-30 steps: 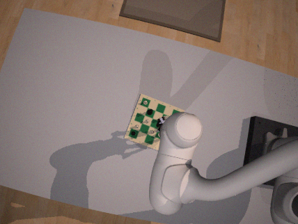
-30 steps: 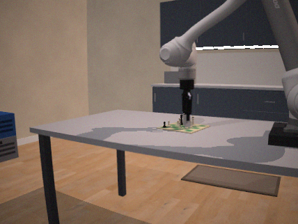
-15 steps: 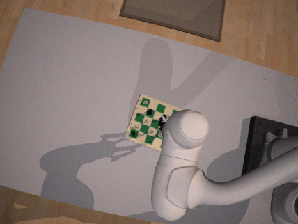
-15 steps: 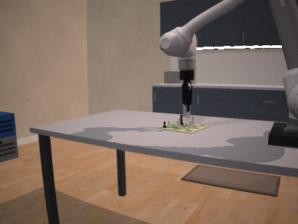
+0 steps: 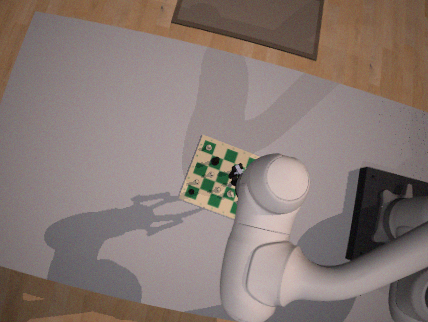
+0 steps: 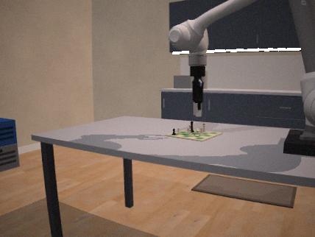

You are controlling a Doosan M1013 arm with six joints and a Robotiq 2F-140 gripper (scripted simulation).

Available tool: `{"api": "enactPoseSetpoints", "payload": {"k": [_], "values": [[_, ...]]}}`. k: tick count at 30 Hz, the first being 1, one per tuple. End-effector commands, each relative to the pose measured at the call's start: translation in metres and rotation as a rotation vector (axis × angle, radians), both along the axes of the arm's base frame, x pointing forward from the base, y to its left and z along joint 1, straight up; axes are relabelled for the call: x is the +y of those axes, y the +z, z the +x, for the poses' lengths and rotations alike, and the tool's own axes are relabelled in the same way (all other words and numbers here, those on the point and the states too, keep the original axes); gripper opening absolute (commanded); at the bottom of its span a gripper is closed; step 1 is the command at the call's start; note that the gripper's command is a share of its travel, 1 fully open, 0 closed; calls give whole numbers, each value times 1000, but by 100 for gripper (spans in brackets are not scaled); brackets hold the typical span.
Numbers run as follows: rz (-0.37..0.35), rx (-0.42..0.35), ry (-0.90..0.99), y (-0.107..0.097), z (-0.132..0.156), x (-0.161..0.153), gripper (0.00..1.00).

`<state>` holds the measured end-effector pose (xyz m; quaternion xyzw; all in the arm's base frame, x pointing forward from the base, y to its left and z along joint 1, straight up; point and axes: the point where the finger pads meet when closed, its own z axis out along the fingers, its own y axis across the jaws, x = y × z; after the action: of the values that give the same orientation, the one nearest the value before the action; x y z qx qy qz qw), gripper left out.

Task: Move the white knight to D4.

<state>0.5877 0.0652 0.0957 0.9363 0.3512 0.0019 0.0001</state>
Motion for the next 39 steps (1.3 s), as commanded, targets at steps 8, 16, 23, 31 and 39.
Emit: {"api": "enactPoseSetpoints", "payload": {"k": [8,16,23,31,39], "values": [[0,0,0,0,0,0,100],[0,0,0,0,0,0,100],[0,0,0,1,0,0,100],[0,0,0,16,0,0,100],[0,0,0,37,0,0,100]]}}
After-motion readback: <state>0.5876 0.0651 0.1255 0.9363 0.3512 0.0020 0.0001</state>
